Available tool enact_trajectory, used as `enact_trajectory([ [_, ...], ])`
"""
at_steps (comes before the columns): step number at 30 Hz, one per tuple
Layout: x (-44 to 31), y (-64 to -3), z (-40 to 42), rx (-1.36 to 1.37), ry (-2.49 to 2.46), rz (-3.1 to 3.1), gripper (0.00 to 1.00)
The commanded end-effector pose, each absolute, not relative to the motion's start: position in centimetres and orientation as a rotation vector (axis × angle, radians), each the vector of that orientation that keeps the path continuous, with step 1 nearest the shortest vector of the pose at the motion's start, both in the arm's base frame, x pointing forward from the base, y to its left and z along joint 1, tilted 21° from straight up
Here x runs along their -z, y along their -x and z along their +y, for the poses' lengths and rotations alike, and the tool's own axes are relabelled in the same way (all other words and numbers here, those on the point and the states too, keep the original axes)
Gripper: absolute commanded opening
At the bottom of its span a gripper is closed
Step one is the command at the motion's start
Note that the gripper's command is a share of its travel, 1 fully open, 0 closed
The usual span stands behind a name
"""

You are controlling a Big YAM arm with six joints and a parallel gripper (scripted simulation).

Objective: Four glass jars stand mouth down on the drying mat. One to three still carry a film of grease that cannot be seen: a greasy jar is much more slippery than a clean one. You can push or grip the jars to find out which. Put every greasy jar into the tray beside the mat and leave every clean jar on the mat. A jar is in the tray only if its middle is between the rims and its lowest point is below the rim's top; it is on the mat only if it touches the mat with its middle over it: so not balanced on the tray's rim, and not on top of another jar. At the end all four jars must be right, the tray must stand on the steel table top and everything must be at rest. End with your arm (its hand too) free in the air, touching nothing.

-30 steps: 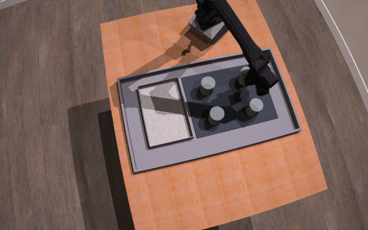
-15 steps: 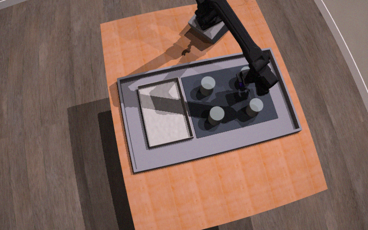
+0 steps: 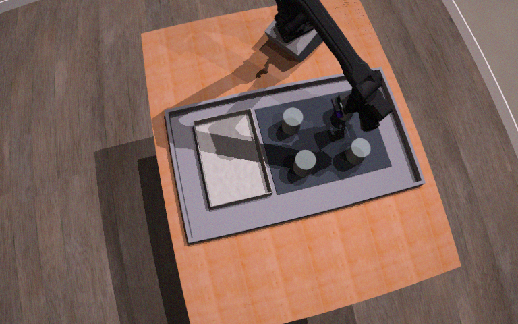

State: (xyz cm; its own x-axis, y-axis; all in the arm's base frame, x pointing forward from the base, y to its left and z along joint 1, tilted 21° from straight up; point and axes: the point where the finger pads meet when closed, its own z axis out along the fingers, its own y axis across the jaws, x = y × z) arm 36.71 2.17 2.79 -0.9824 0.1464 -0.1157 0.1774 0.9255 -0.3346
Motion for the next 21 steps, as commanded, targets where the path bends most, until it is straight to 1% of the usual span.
enact_trajectory([
  [1,-7.6,-39.3,4.1,0.475,-0.269,2.912,1.0],
  [4,-9.0,-39.1,4.6,0.475,-0.269,2.912,1.0],
  [21,-9.0,-39.1,4.6,0.475,-0.269,2.912,1.0],
])
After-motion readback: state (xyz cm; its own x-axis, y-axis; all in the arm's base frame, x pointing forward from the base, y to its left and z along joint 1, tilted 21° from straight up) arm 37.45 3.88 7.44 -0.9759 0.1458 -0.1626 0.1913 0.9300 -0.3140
